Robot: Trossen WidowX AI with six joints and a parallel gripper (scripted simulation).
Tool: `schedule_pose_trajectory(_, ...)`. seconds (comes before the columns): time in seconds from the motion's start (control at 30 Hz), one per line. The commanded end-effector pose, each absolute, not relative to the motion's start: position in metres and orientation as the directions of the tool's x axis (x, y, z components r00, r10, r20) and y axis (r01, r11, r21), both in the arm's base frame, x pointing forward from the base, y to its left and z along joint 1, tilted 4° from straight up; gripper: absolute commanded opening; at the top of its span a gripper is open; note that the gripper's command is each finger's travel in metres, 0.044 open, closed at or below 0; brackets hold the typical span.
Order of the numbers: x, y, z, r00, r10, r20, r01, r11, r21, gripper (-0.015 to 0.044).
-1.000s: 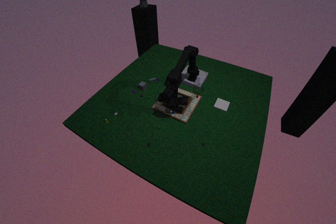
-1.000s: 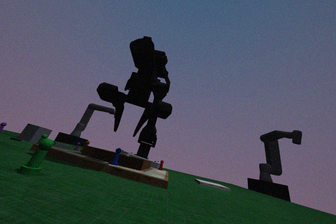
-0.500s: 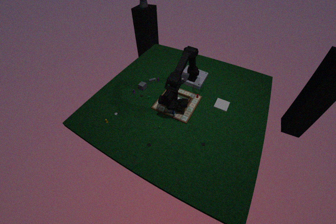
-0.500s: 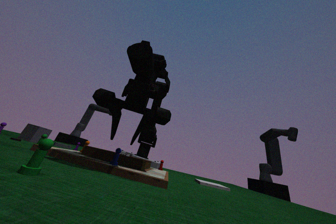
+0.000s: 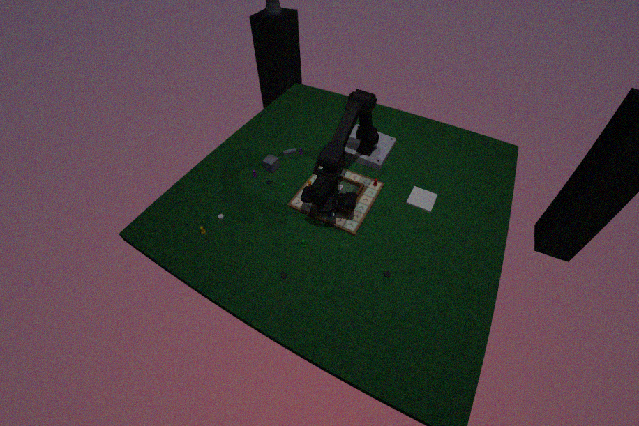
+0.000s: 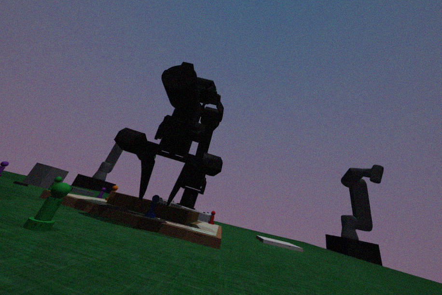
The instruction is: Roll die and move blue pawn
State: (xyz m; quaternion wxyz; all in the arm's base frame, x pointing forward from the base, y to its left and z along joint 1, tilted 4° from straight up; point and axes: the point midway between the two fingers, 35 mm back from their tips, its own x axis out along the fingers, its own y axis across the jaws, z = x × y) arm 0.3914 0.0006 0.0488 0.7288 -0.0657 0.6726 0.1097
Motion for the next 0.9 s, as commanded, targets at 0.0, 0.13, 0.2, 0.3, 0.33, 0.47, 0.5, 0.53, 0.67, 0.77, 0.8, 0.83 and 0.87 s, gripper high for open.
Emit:
schedule_pose_trajectory(0.0, 0.388, 0.001, 0.036, 0.055, 0.066, -0.996, -0.245, 0.968, 0.051, 0.02)
schedule_pose_trajectory(0.13, 0.388, 0.001, 0.035, 0.055, 0.066, -0.996, -0.245, 0.968, 0.051, 0.02)
schedule_pose_trajectory(0.2, 0.388, 0.001, 0.035, 0.055, 0.066, -0.996, -0.245, 0.968, 0.051, 0.0147)
schedule_pose_trajectory(0.3, 0.388, 0.001, 0.035, 0.055, 0.066, -0.996, -0.245, 0.968, 0.051, 0.0069)
schedule_pose_trajectory(0.33, 0.388, 0.001, 0.035, 0.055, 0.066, -0.996, -0.245, 0.968, 0.051, 0.0043)
schedule_pose_trajectory(0.47, 0.388, 0.001, 0.035, 0.055, 0.066, -0.996, -0.245, 0.968, 0.051, 0.0016)
schedule_pose_trajectory(0.5, 0.388, 0.001, 0.035, 0.055, 0.066, -0.996, -0.245, 0.968, 0.051, 0.0009)
schedule_pose_trajectory(0.53, 0.388, 0.001, 0.035, 0.055, 0.066, -0.996, -0.245, 0.968, 0.051, 0.0003)
schedule_pose_trajectory(0.67, 0.389, 0.001, 0.036, 0.055, 0.066, -0.996, -0.245, 0.968, 0.051, 0.0)
schedule_pose_trajectory(0.77, 0.391, 0.0, 0.048, 0.055, 0.066, -0.996, -0.245, 0.968, 0.051, 0.0)
schedule_pose_trajectory(0.8, 0.392, -0.001, 0.053, 0.055, 0.066, -0.996, -0.245, 0.968, 0.051, 0.0)
schedule_pose_trajectory(0.83, 0.392, -0.001, 0.059, 0.055, 0.066, -0.996, -0.245, 0.968, 0.051, 0.0)
schedule_pose_trajectory(0.87, 0.393, -0.002, 0.064, 0.056, 0.066, -0.996, -0.245, 0.968, 0.051, 0.0)
